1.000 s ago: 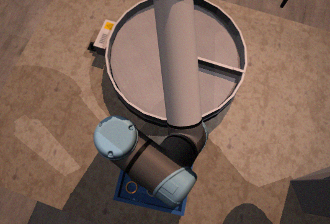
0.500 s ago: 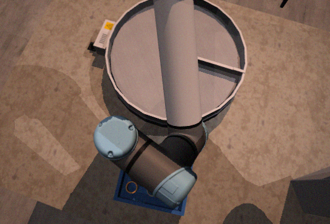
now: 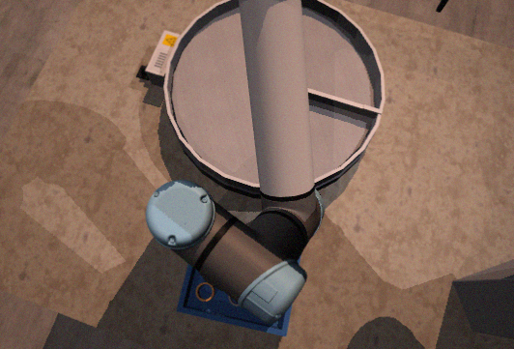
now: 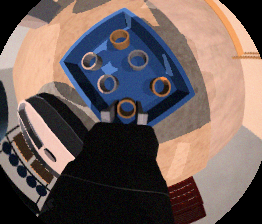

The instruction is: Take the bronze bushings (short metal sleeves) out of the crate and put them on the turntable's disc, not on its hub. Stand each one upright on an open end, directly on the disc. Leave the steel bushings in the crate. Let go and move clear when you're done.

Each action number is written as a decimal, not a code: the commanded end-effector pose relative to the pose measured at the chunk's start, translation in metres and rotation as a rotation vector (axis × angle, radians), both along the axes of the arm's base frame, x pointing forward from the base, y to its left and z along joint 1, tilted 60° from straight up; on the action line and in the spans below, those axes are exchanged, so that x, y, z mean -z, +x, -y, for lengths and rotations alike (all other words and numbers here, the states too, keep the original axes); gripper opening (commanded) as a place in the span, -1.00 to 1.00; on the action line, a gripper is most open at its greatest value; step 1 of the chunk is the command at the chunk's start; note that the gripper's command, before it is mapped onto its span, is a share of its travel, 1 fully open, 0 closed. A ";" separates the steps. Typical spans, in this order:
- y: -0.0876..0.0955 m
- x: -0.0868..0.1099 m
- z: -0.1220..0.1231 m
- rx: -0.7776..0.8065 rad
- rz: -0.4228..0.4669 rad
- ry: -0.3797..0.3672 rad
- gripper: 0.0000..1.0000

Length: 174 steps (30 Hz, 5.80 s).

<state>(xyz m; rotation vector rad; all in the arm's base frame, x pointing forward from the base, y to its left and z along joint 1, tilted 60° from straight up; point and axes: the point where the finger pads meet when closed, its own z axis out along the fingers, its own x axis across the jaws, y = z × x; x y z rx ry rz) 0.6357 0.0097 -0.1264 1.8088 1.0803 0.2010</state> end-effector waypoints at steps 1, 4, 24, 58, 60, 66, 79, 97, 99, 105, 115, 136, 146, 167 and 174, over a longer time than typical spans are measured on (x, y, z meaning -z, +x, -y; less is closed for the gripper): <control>0.001 -0.001 -0.001 -0.001 0.003 0.001 -1.00; 0.000 -0.002 -0.002 -0.002 0.003 0.001 -1.00; -0.030 -0.028 -0.036 -0.003 0.001 0.000 -1.00; -0.061 -0.056 -0.072 -0.001 0.001 0.000 -1.00; -0.061 -0.056 -0.072 -0.001 0.001 0.000 -1.00; -0.061 -0.056 -0.072 -0.001 0.001 0.000 -1.00; -0.061 -0.056 -0.072 -0.001 0.001 0.000 -1.00; -0.066 -0.062 -0.063 0.000 0.001 0.001 -1.00; -0.068 -0.064 -0.059 0.000 0.001 0.001 -1.00; -0.077 -0.075 -0.043 0.000 0.001 0.001 -1.00; -0.095 -0.096 -0.011 0.000 0.001 0.001 -1.00; -0.151 -0.164 0.088 0.000 0.001 0.000 -1.00; -0.168 -0.183 0.117 0.000 0.001 0.000 -1.00; -0.183 -0.201 0.144 0.000 0.001 0.000 -1.00; -0.183 -0.201 0.144 -0.001 0.001 0.001 -1.00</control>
